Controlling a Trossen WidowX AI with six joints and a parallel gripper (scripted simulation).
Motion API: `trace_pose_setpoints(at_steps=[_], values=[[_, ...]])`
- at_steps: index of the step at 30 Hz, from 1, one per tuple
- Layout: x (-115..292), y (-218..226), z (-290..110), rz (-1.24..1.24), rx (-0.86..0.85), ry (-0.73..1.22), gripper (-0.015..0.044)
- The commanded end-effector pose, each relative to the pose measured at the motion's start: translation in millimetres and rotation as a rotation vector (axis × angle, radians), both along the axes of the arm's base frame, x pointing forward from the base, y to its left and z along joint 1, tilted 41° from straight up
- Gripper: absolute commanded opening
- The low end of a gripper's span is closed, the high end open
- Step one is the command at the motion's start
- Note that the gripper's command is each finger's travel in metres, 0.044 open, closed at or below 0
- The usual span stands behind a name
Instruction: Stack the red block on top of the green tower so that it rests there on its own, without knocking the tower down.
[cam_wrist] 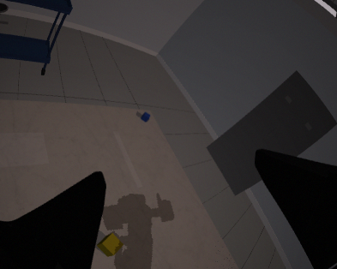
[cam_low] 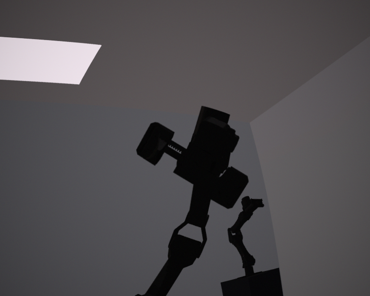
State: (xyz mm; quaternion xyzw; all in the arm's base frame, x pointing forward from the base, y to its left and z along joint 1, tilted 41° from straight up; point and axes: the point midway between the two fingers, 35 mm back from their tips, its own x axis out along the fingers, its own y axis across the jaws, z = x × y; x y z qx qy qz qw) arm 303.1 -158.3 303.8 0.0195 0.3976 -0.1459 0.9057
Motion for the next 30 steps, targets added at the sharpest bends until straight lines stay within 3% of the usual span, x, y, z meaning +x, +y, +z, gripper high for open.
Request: trace_pose_setpoints(at_steps=[1, 10, 21, 30], values=[[34, 43, -51, 0.244, 0.091, 0.101, 0.0440], [55, 147, -141, 0.684, 0.272, 0.282, 0.0440], [28, 259, -229, 1.123, 0.513, 0.438, 0.0440], [18, 268, -242, 1.175, 0.549, 0.456, 0.0440]])
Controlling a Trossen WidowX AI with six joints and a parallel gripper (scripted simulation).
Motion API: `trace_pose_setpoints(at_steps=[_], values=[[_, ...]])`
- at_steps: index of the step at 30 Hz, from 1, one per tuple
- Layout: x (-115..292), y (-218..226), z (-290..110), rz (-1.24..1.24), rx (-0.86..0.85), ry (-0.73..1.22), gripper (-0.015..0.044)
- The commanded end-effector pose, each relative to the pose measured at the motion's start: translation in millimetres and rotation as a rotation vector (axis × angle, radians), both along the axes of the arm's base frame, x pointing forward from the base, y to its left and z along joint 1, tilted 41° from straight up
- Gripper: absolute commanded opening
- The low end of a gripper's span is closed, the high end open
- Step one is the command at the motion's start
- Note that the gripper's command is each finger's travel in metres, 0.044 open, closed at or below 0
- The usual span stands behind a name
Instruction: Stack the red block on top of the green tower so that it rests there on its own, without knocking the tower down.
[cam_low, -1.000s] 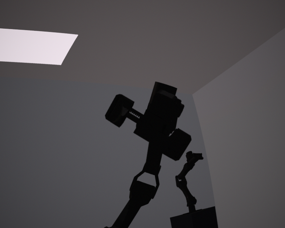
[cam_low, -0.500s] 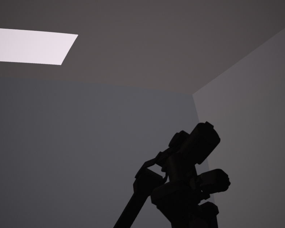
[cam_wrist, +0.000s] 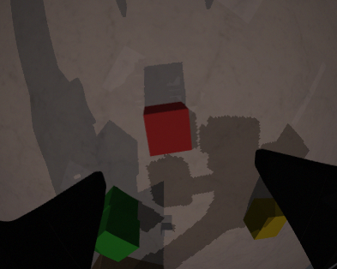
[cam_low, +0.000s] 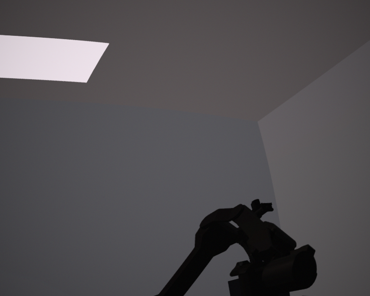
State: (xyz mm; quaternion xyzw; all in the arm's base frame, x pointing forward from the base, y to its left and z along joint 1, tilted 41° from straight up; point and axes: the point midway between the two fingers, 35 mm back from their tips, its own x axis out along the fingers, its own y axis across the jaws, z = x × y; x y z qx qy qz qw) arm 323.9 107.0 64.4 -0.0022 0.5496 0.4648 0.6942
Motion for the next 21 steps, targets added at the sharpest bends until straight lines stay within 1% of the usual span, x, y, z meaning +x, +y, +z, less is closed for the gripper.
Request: trace_pose_setpoints(at_steps=[1, 5, 12, 21], values=[[-4, 0, -2, 0.017, 0.015, 0.000, 0.0440], [-6, 3, -9, 0.017, 0.015, 0.000, 0.0440], [-9, 36, -46, 0.017, 0.018, 0.000, 0.0440], [-7, 39, -49, 0.017, 0.018, 0.000, 0.0440]])
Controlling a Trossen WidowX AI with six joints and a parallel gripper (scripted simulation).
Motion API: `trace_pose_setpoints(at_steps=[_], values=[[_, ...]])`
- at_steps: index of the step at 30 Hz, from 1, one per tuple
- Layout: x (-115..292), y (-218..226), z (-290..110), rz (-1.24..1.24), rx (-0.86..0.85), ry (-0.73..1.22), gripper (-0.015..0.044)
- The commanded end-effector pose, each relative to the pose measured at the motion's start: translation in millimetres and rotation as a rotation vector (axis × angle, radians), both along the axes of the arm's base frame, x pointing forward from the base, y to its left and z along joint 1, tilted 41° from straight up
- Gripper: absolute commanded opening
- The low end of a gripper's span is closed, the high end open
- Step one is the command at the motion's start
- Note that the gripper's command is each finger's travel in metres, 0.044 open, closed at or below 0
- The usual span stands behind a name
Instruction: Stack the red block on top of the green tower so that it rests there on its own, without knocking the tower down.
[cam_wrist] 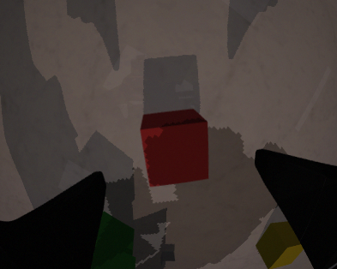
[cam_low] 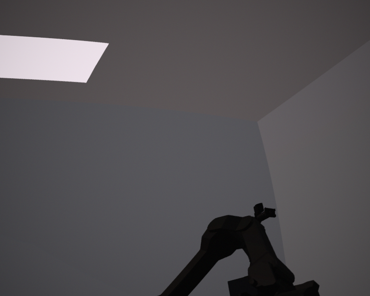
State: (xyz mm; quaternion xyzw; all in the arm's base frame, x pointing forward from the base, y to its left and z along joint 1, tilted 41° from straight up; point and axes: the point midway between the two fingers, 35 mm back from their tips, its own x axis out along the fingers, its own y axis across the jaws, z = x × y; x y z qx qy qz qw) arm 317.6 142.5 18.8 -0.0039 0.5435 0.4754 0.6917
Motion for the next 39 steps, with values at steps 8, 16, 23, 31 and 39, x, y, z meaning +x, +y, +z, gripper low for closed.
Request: trace_pose_setpoints(at_steps=[8, 16, 23, 31, 39], values=[[-1, 12, -13, -0.002, 0.003, 0.007, 0.0440], [-2, 20, -23, -0.002, 0.003, 0.007, 0.0440], [-2, 28, -32, -0.002, 0.004, 0.008, 0.0440], [-4, 35, -40, -0.002, 0.005, 0.008, 0.0440], [-4, 35, -40, -0.002, 0.005, 0.008, 0.0440]])
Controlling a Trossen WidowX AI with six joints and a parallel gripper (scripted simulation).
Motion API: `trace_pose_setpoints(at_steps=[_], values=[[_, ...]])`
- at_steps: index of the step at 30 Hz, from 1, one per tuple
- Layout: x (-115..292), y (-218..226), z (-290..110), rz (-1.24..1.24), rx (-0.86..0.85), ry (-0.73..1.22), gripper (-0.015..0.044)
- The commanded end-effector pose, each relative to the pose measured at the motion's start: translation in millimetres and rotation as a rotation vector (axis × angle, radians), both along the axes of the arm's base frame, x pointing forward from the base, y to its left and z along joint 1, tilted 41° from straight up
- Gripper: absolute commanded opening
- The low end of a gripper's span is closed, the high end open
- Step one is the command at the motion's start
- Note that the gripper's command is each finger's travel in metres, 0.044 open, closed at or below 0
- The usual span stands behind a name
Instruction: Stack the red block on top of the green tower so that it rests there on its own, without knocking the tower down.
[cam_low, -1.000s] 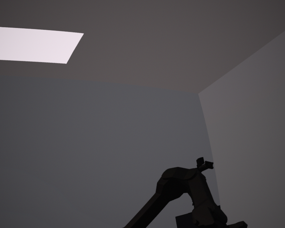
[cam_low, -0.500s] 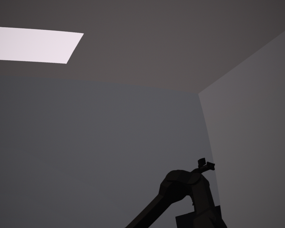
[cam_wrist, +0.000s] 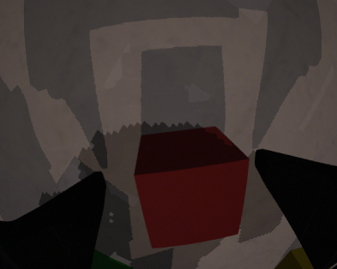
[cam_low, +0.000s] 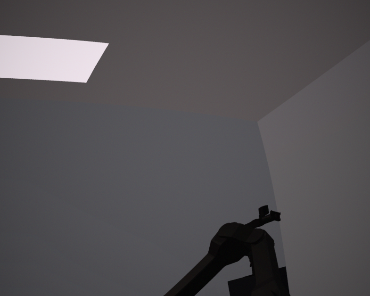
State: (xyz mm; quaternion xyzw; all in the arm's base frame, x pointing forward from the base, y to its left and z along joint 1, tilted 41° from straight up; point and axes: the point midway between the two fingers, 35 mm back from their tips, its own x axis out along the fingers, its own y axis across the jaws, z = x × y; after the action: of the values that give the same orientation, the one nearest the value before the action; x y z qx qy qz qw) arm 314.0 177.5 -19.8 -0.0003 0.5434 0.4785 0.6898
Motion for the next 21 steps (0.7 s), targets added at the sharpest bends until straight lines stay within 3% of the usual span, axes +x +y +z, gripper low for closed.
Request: trace_pose_setpoints(at_steps=[1, 7, 18, 21], values=[[-0.1, 0.0, -1.0, -0.004, -0.003, 0.002, 0.0440], [0.0, -0.3, -0.7, -0.004, -0.003, 0.002, 0.0440], [0.0, -0.3, -0.7, -0.004, -0.003, 0.002, 0.0151], [0.0, -0.3, -0.7, -0.004, -0.003, 0.002, 0.0131]])
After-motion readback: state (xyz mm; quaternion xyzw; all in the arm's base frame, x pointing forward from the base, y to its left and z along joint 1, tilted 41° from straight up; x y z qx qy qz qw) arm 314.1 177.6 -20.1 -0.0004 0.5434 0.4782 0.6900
